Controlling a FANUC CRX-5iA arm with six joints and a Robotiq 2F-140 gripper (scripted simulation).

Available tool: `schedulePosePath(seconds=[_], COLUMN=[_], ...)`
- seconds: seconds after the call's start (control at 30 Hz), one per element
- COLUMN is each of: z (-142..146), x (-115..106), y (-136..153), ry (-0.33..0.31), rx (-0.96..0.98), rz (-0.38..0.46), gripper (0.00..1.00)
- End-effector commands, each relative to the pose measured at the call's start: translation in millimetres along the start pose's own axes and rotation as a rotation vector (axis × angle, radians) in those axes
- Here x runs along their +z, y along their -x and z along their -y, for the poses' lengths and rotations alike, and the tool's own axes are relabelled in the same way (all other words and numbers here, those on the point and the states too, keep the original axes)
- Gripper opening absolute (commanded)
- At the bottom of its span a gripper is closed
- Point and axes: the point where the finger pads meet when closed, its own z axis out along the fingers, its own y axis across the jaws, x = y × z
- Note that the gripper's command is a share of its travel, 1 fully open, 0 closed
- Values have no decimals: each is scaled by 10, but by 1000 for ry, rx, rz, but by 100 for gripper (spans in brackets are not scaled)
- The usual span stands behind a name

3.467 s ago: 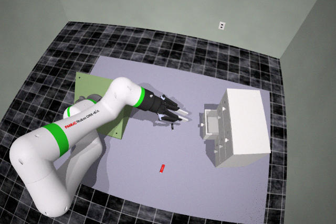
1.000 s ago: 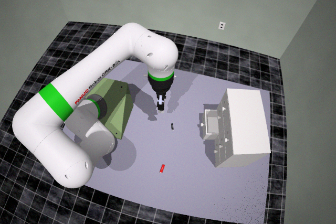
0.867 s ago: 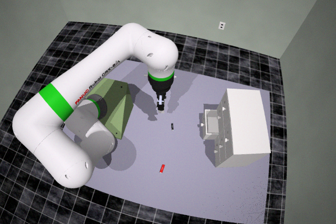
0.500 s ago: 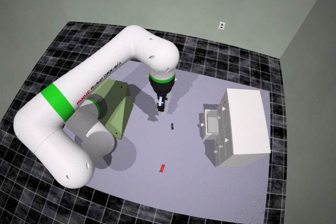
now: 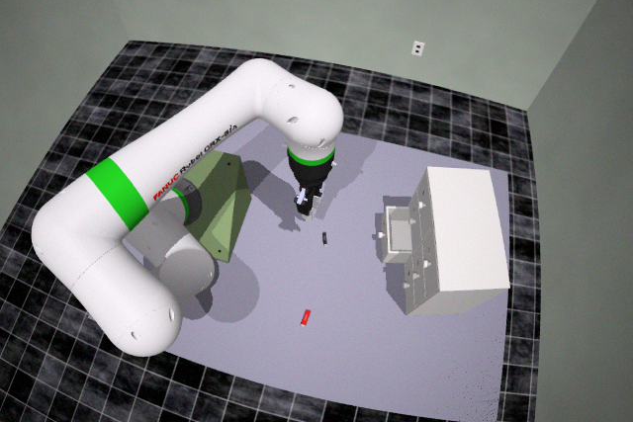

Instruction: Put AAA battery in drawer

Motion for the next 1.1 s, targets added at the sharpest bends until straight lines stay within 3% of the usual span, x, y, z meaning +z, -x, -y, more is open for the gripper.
schedulePosePath(seconds=[0.0, 1.07], z=[19, 128], x=[123, 971], y=[-48, -355], ry=[0, -1], rx=[119, 907], rz=[-3, -3], gripper=[20, 20])
